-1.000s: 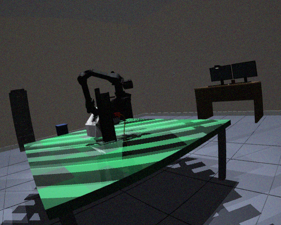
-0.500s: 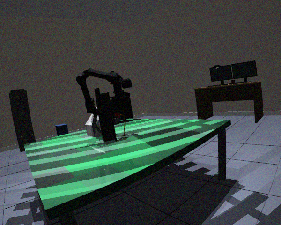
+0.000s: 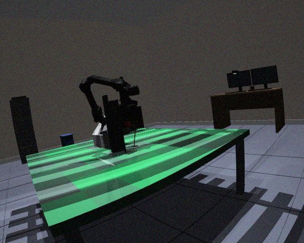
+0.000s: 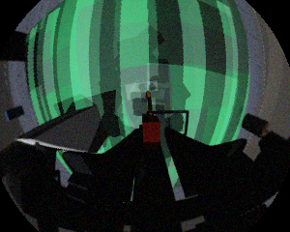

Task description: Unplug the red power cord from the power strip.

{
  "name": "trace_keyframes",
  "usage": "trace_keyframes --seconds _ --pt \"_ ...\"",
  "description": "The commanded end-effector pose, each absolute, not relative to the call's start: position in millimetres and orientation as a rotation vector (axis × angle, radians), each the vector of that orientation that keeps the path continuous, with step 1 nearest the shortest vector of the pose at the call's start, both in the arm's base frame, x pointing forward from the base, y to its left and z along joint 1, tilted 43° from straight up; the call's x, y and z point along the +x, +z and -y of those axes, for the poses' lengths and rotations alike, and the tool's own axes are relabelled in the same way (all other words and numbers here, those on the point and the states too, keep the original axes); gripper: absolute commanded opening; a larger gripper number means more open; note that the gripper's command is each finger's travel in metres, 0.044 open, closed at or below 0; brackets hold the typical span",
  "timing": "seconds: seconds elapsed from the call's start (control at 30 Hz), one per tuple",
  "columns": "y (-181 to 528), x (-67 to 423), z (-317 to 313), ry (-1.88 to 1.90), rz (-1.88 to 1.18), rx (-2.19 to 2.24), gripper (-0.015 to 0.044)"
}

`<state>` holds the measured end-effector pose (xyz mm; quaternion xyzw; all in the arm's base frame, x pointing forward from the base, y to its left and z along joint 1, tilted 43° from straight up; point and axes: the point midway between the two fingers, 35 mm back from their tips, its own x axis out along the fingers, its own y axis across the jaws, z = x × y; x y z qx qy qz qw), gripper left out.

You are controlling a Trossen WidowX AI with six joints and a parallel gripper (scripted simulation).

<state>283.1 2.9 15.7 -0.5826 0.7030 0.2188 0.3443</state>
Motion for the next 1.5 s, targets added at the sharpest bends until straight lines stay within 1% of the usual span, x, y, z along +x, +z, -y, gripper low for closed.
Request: trace_keyframes --seconds 0.0,0.53,0.67,0.93,1.47 --pt "18.8 280.1 2.3 0.57 -1.833 -1.516 0.016" --pt "10.2 278.9 10.7 0.569 -1.834 -1.516 0.016" --pt "11.5 280.0 8.4 0.567 -1.828 -1.513 0.0055" --pt "11.5 280.0 8.4 0.567 -1.828 -1.513 0.0002" --pt "-1.6 287.0 -6.8 0.57 -1.827 -1.512 0.0"
